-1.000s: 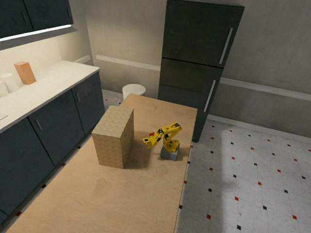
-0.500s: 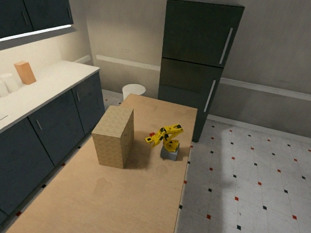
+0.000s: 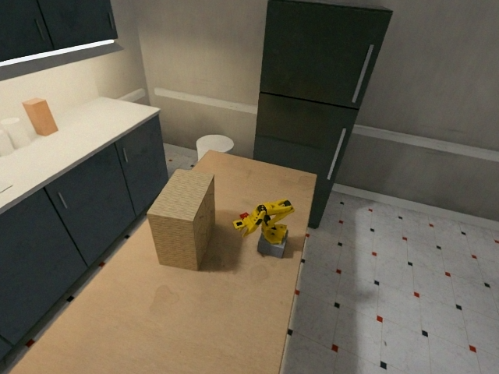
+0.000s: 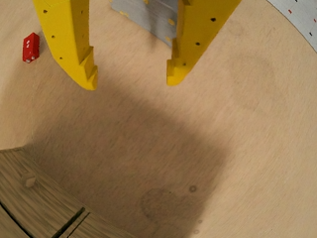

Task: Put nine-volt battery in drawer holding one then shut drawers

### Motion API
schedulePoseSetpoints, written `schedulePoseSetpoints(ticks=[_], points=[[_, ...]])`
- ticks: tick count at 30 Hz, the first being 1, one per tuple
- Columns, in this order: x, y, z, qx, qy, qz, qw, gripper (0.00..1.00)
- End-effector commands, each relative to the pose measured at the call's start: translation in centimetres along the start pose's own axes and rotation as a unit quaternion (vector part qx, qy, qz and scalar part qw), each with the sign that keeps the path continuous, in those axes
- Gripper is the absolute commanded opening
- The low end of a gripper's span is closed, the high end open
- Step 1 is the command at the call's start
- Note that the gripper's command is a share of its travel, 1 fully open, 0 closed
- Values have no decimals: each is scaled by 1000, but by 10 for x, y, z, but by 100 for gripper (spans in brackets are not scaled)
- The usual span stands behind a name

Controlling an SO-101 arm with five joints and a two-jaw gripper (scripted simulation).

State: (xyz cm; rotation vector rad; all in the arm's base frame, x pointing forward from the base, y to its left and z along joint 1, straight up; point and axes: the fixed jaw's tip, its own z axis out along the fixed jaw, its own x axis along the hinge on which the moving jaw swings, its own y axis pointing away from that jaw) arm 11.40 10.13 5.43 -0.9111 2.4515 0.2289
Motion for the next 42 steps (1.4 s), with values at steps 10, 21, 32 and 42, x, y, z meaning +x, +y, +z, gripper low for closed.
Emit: schedulePoseSetpoints(ticks=[10,21,32,42], points=[[-2,-6,1,9,-9,12,1000,21],[-54,-63,-20,110,-190,129,967,21],[-77,-114,-57,205,-321,190,905,21],[-77,-114,-57,205,-321,190,905,21]])
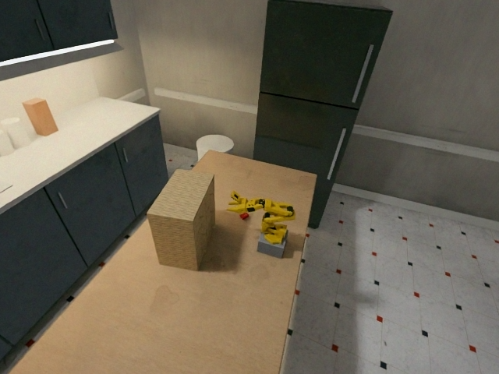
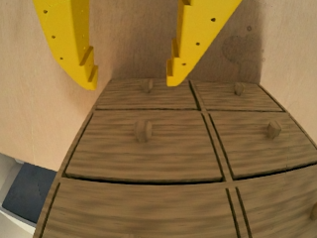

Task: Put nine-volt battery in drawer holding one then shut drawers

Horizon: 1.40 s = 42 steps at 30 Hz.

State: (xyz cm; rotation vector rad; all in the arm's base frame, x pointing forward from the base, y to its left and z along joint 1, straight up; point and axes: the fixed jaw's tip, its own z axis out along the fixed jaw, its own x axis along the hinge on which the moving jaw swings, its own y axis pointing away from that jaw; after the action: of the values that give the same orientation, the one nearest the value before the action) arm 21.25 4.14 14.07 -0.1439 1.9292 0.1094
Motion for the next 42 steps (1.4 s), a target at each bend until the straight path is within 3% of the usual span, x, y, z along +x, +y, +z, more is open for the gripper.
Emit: schedulePoseSetpoints(ticks=[1,16,21,42], points=[[-5,-2,0,5,-9,7,1000,21],[13,-3,45,5,-9,6,1000,21],[18,-3,52,5,-9,6,1000,21],[19,-4,52,6,-9,7,1000,21]])
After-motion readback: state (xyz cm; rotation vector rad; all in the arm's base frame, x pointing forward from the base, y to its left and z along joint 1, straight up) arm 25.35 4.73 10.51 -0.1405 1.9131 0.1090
